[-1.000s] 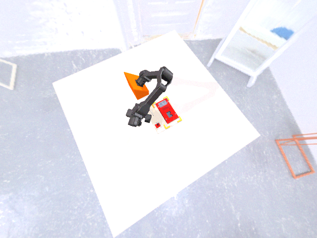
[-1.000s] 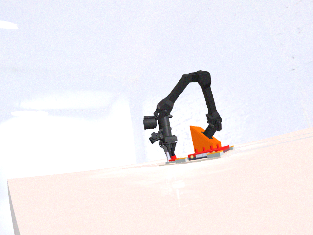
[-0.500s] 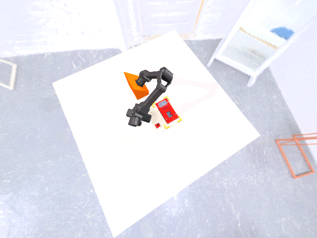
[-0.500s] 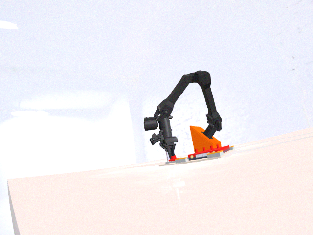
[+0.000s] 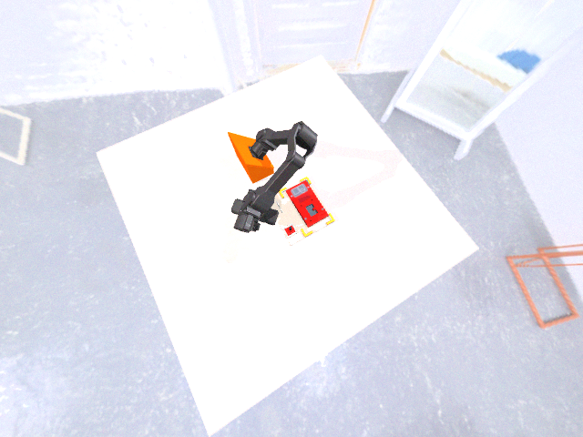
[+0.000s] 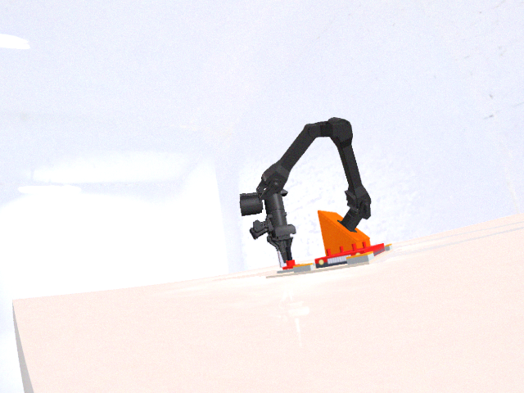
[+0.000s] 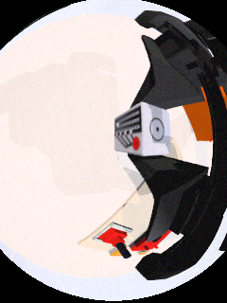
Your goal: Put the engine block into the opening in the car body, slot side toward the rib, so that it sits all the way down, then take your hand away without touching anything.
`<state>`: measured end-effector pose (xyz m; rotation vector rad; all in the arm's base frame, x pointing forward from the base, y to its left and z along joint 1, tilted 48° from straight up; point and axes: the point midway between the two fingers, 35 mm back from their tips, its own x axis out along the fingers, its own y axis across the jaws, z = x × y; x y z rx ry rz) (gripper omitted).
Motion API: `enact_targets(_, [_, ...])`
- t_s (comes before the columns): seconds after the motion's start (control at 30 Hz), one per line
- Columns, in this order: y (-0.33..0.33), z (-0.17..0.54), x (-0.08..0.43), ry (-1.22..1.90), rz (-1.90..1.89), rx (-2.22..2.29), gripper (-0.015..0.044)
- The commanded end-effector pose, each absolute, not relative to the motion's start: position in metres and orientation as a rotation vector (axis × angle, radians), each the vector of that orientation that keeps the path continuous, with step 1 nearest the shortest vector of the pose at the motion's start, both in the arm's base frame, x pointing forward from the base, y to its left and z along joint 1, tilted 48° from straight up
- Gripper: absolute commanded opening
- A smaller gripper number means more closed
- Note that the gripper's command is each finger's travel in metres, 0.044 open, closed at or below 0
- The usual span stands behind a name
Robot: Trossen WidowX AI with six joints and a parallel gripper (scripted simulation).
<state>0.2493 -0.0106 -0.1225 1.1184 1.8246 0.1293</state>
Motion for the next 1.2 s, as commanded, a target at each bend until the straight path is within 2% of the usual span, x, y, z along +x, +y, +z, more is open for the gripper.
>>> enact_targets(0.0, [-0.021,-0.116,0.257,1.811,0.128,1.108,0.0])
enact_targets(1.17, [-0.102,-0.043,0.273,1.812,0.127,1.107,0.0])
